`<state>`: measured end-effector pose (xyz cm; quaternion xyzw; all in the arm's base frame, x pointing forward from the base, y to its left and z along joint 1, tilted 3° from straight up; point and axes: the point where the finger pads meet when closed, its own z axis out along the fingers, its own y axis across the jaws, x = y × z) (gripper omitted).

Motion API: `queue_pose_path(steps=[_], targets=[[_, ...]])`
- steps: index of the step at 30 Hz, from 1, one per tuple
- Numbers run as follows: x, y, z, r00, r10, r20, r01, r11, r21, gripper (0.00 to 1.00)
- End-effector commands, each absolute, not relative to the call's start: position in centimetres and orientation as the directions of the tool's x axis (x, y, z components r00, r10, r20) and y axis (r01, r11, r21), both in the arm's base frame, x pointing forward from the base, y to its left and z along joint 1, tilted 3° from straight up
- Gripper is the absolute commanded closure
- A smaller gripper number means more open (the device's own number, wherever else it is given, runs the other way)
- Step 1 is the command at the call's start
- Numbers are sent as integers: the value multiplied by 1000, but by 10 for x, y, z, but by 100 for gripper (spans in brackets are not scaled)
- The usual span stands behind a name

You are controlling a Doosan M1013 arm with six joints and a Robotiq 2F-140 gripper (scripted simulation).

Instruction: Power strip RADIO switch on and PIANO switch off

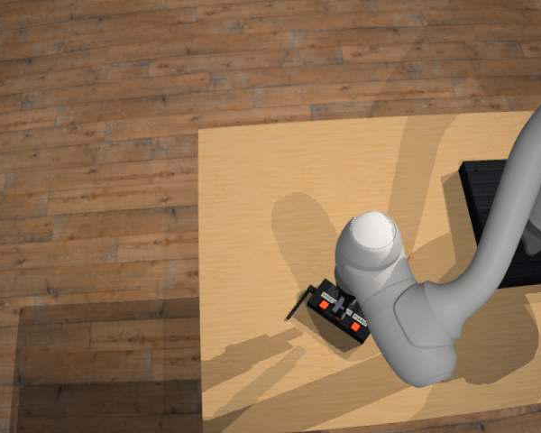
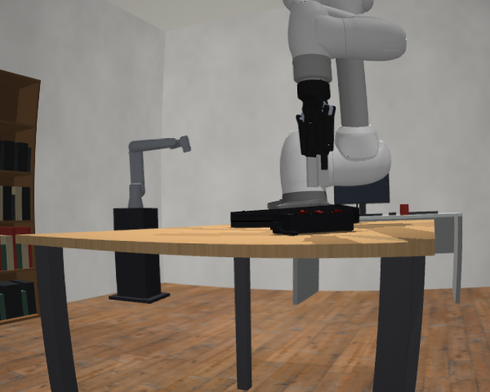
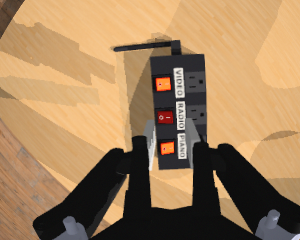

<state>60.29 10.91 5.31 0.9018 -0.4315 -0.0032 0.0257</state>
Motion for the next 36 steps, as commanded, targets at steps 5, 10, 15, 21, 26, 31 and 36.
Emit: queue_pose_path(steps=[5, 10, 15, 21, 26, 31, 36], targets=[[602, 108, 52, 625, -781, 9, -780, -624, 51, 100], [602, 108, 52, 625, -781, 9, -780, -624, 51, 100], [602, 108, 52, 625, -781, 9, -780, -624, 51, 100], [602, 108, 52, 625, -781, 9, -780, -624, 51, 100], [602, 108, 52, 626, -780, 9, -779, -625, 51, 100], [602, 108, 51, 627, -779, 9, -778, -626, 51, 100], [602, 108, 50, 632, -775, 8, -774, -631, 51, 100]])
